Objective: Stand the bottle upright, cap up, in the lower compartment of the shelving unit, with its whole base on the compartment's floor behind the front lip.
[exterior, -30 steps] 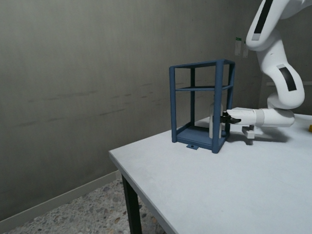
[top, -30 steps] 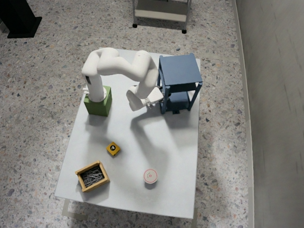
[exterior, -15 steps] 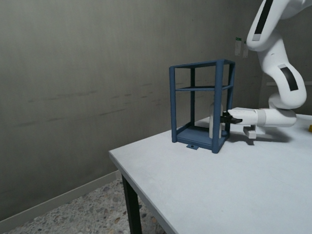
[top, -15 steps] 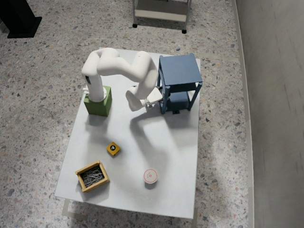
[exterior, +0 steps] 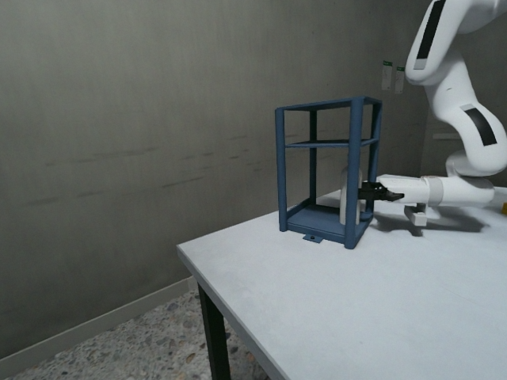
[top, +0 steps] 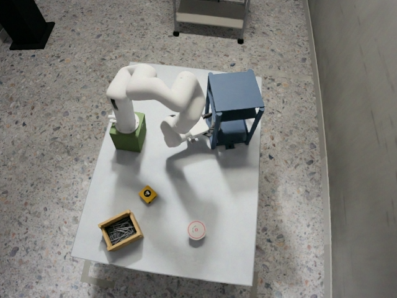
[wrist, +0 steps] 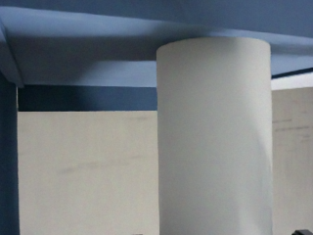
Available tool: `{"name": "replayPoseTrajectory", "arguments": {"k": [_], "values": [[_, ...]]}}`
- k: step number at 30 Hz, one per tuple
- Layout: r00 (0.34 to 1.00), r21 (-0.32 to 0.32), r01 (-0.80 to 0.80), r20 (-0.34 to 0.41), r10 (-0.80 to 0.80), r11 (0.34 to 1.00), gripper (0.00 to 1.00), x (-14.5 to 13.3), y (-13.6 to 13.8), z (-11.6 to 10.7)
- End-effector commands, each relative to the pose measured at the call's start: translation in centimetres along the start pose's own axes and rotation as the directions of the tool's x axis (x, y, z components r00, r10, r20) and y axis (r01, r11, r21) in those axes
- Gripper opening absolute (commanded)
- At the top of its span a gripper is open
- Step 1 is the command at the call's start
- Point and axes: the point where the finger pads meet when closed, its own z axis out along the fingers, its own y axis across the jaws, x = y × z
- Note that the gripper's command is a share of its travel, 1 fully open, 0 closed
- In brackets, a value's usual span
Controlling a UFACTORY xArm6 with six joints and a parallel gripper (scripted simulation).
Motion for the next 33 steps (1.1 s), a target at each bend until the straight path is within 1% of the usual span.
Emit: {"name": "replayPoseTrajectory", "arguments": {"k": [1,9,11,26,28,33], "values": [[1.000,-0.001,0.001,0.002,-0.001,1.000,0.79,-0.1,0.0,-1.3],[1.000,-0.001,0.001,0.002,-0.001,1.000,0.79,-0.1,-0.1,-3.6],[1.000,-0.001,0.001,0.002,-0.001,1.000,0.79,-0.1,-0.1,-3.6],[1.000,-0.001,0.001,0.002,-0.001,1.000,0.79,-0.1,-0.1,-8.0],[1.000,-0.001,0.001,0.002,-0.001,1.000,0.79,-0.1,-0.1,-8.0],[1.000,-0.001,0.001,0.002,-0.001,1.000,0.79,-0.1,-0.1,-9.2]]}}
